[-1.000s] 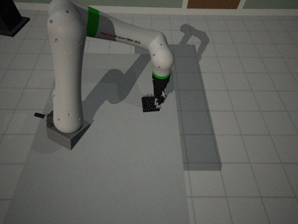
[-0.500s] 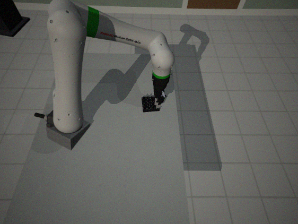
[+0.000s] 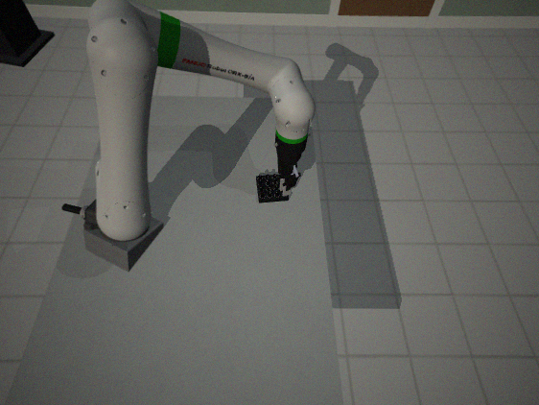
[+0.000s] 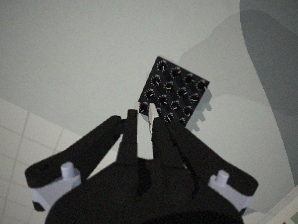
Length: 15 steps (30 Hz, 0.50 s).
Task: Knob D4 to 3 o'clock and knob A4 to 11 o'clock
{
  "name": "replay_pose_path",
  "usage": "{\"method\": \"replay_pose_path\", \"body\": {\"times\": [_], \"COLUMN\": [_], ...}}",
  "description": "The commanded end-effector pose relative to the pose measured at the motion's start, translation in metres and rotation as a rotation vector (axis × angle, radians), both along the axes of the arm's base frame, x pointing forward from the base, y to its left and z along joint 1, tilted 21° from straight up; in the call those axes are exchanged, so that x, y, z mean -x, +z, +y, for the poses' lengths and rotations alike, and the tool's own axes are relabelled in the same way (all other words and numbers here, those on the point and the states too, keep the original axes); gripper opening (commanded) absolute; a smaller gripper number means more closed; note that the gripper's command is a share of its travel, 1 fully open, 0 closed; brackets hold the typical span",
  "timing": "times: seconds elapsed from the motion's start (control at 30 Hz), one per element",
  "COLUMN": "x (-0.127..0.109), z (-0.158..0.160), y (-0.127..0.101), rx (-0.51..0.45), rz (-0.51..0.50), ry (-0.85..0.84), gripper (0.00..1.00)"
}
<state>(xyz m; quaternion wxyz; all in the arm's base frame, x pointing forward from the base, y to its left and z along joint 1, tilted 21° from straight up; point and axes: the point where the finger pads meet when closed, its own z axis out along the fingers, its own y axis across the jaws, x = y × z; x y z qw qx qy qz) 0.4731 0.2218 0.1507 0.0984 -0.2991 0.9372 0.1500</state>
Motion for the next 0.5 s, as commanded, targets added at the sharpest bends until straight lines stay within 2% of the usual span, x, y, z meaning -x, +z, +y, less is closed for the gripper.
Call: {"method": "replay_pose_path", "body": {"times": [0.0,0.47], "x": [-0.0005,-0.0011], "z": [0.001,0.0033], "y": [-0.0027,-0.0089], "rx": [0.0,0.0], "rz": [0.0,0.0], "ry": [0.0,0.0], "gripper": [0.12,0.12]}}
